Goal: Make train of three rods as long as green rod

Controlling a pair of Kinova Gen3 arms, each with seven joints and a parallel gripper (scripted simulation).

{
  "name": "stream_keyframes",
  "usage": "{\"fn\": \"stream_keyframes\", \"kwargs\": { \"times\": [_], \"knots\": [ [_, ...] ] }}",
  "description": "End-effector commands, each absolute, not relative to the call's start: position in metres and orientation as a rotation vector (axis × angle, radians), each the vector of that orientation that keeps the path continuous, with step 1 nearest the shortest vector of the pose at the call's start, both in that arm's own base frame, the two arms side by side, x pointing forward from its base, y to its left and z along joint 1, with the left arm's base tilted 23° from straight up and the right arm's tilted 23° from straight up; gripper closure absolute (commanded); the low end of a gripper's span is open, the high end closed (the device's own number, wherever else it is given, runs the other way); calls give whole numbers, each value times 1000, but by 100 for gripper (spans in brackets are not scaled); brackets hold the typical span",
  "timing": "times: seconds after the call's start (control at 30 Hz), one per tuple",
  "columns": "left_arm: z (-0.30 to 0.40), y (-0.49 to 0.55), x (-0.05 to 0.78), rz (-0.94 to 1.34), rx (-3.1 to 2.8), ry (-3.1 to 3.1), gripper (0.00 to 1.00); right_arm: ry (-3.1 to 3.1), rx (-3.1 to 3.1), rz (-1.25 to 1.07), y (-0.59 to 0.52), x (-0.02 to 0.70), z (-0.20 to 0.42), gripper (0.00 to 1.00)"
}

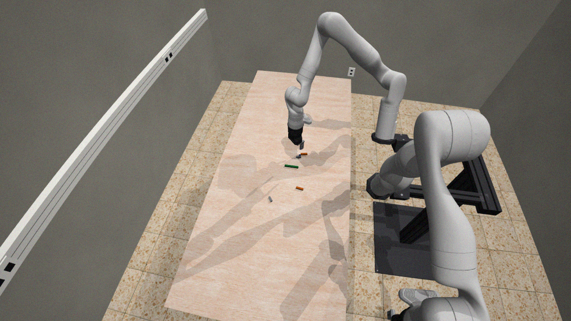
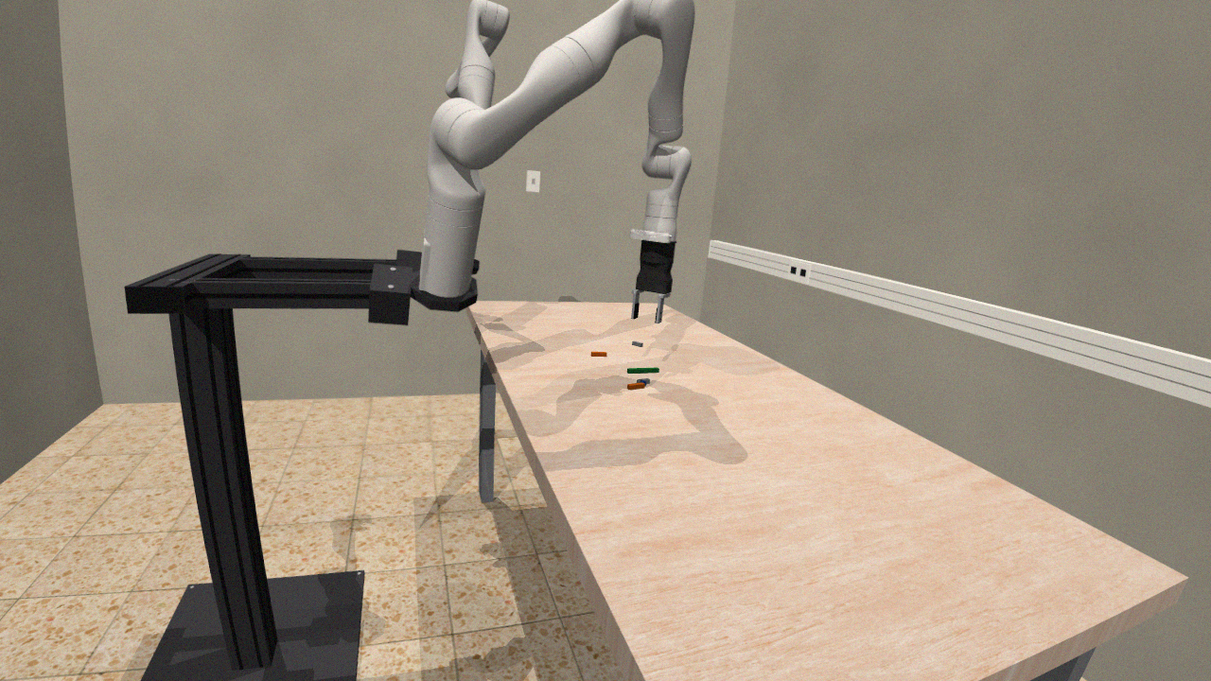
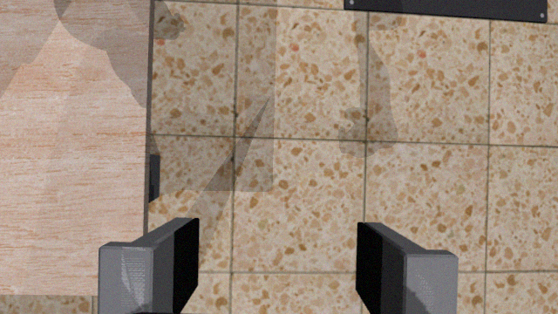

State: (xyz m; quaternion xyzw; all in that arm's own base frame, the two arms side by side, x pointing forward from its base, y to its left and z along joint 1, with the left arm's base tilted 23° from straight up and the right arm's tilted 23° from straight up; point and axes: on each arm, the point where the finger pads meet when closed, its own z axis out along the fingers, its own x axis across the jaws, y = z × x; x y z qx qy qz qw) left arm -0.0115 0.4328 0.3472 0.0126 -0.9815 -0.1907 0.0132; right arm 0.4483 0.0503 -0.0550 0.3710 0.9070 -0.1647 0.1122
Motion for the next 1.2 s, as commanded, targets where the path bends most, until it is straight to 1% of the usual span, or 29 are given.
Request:
{"fn": "stream_keyframes", "kwargs": {
  "times": [0.0, 1.17],
  "knots": [
    [348, 433, -12, -597, 40, -3057, 0, 2662, 1088, -481, 51, 449, -54, 0],
    [348, 433, -12, -597, 40, -3057, 0, 2632, 1159, -476, 54, 445, -58, 0]
  ]
}}
